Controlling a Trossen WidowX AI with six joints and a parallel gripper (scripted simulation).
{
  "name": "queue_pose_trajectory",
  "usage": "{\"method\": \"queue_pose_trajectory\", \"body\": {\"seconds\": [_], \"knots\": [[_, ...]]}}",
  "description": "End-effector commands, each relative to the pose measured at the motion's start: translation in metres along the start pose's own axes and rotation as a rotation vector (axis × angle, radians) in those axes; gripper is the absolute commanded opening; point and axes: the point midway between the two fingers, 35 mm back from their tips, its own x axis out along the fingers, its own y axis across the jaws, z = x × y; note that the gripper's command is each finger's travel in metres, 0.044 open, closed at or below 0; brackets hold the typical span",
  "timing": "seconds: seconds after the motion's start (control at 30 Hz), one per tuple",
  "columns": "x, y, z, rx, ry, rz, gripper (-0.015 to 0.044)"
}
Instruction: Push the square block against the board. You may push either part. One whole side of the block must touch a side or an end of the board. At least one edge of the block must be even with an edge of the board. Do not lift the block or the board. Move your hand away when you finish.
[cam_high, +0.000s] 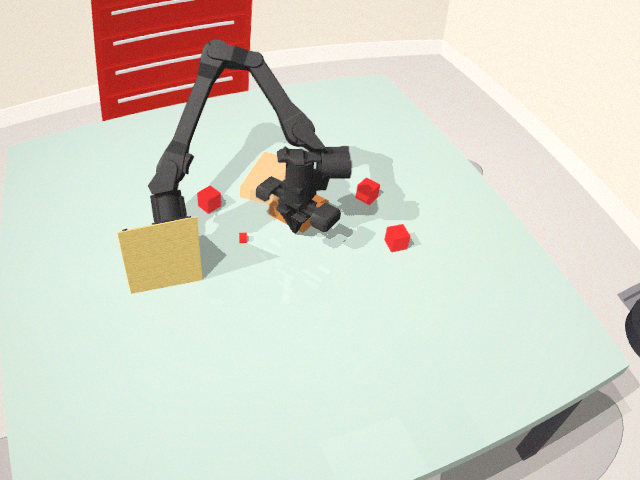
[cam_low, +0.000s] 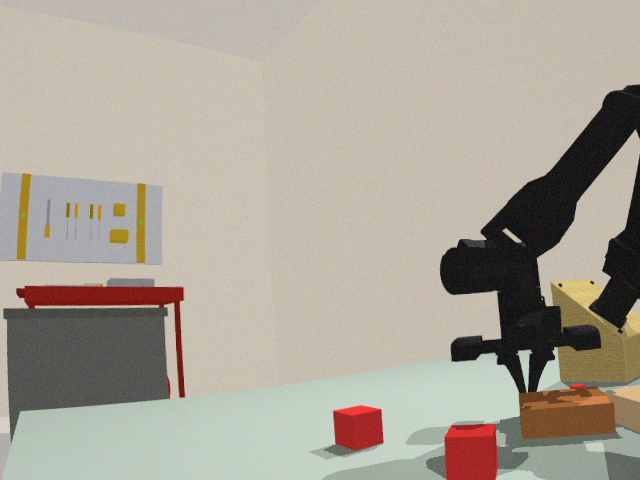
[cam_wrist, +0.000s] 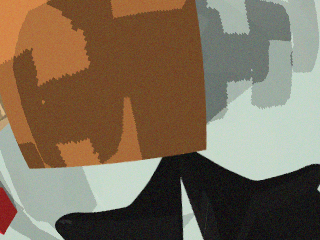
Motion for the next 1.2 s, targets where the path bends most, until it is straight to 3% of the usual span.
{"method": "queue_pose_trajectory", "body": {"seconds": [0.0,1.17], "knots": [[0.0,0.0,0.005,0.004,-0.001,0.004,0.0],[0.0,0.0,0.051,0.003,-0.002,0.002,0.0]]}}
